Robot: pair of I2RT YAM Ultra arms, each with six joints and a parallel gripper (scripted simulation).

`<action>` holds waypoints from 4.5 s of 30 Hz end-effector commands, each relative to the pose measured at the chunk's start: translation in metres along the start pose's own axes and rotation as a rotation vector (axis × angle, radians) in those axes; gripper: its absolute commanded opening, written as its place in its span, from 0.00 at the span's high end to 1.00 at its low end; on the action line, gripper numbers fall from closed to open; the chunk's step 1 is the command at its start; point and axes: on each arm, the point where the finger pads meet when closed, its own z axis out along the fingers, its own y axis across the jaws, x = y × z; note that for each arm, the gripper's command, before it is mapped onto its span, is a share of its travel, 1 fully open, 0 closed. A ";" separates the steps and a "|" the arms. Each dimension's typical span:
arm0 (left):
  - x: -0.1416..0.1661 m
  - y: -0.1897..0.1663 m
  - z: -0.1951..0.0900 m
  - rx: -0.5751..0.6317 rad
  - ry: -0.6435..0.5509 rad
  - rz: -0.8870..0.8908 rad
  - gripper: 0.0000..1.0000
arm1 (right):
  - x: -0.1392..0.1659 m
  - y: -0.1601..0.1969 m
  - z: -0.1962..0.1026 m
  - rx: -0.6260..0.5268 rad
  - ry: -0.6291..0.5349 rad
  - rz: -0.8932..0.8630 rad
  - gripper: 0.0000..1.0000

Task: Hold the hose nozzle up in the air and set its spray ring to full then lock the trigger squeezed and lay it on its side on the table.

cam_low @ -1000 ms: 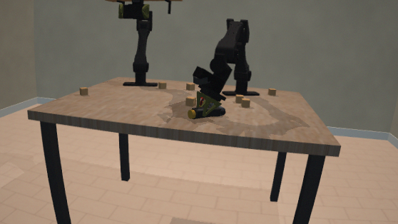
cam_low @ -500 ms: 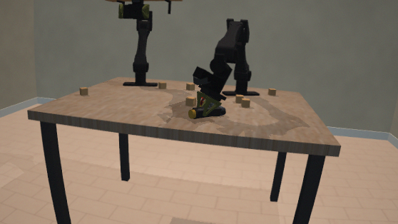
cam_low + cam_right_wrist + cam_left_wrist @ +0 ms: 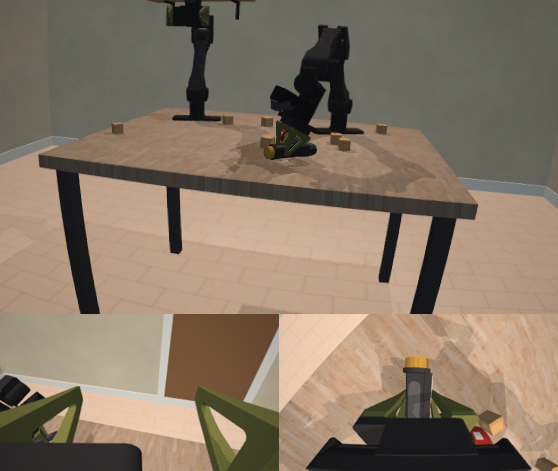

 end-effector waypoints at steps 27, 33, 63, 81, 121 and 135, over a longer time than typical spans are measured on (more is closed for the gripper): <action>-0.034 -0.098 -0.022 0.187 0.068 0.366 0.64 | -0.012 -0.003 -0.002 0.011 -0.022 -0.005 0.00; -0.042 -0.134 -0.036 0.227 0.070 0.507 0.64 | -0.012 -0.003 -0.002 0.011 -0.022 -0.005 0.00; 0.002 -0.314 -0.027 0.577 0.119 1.223 0.64 | -0.012 -0.003 -0.002 0.011 -0.022 -0.005 0.00; 0.046 -0.370 -0.018 0.720 0.159 1.421 0.64 | -0.012 -0.003 -0.002 0.011 -0.022 -0.005 0.00; 0.052 -0.365 0.014 0.696 0.168 1.436 0.64 | -0.012 -0.003 -0.002 0.011 -0.022 -0.005 0.00; 0.058 -0.359 0.019 0.698 0.185 1.422 0.64 | -0.012 -0.003 -0.002 0.011 -0.022 -0.005 0.00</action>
